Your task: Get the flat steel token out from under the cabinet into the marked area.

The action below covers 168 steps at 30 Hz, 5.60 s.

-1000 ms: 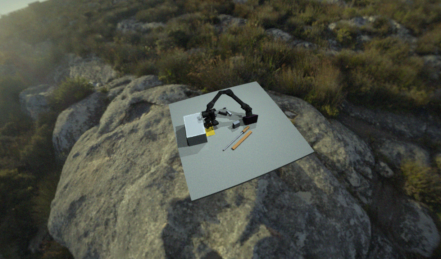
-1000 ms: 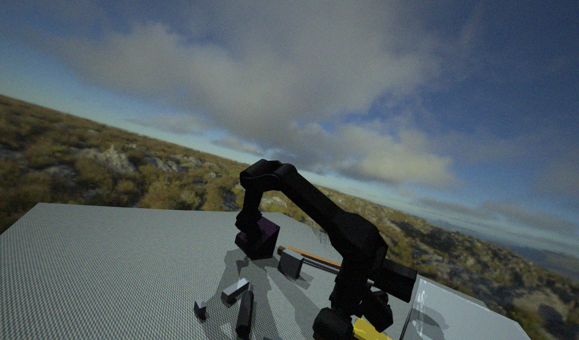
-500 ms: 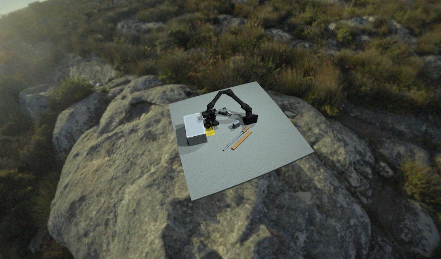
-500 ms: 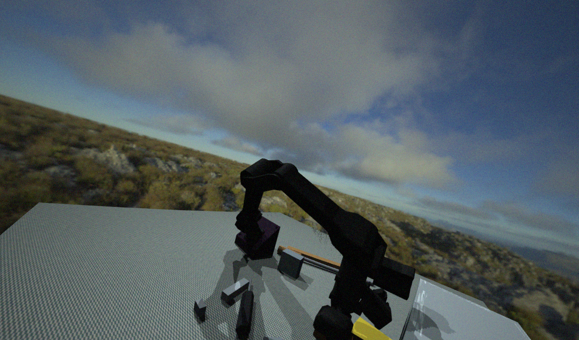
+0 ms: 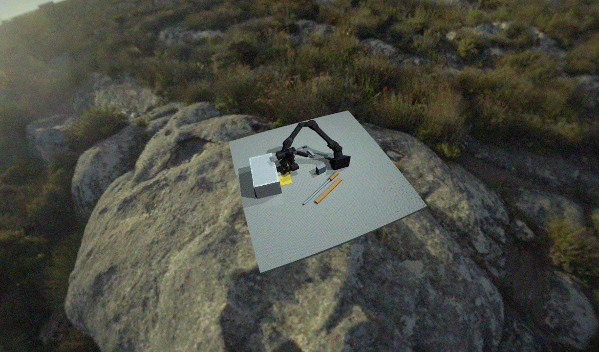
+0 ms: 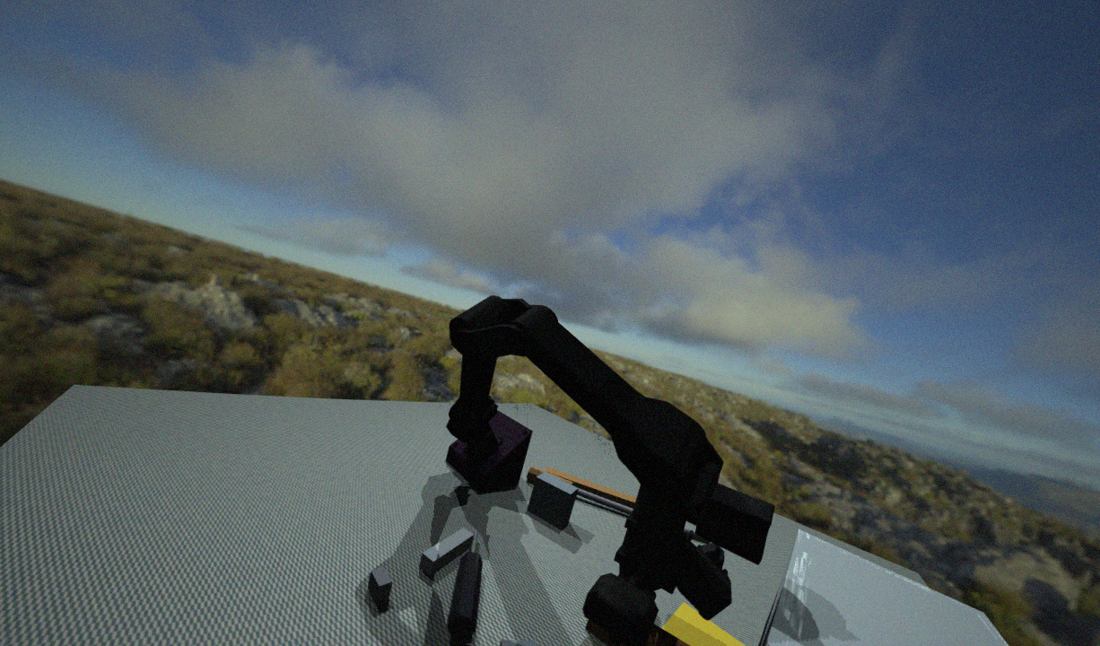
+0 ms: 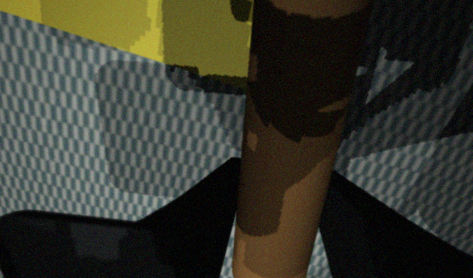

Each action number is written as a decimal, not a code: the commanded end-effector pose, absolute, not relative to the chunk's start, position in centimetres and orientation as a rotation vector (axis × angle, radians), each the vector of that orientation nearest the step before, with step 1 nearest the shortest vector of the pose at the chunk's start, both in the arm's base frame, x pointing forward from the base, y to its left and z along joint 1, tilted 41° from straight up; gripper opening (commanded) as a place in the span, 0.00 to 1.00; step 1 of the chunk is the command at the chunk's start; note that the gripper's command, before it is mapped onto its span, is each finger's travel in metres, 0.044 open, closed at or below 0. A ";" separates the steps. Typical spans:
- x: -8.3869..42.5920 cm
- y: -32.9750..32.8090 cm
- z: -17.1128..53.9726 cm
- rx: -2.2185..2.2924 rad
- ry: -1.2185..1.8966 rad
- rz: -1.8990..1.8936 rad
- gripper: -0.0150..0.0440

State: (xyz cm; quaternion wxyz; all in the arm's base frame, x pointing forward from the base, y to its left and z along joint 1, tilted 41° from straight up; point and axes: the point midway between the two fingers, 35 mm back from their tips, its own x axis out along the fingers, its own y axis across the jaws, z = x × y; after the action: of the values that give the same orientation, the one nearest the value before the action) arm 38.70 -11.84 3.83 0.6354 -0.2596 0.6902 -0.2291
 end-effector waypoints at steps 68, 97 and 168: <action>31.5 -12.2 4.5 -0.598 1.587 -0.520 0.25; 28.2 -12.4 4.9 -0.599 1.590 -0.519 0.25; 22.4 -11.7 5.1 -0.551 1.569 -0.565 0.25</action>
State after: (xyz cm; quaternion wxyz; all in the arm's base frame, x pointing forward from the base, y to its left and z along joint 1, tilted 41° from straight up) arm 22.48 -12.08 5.35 0.6372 -0.2460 0.6889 -0.2425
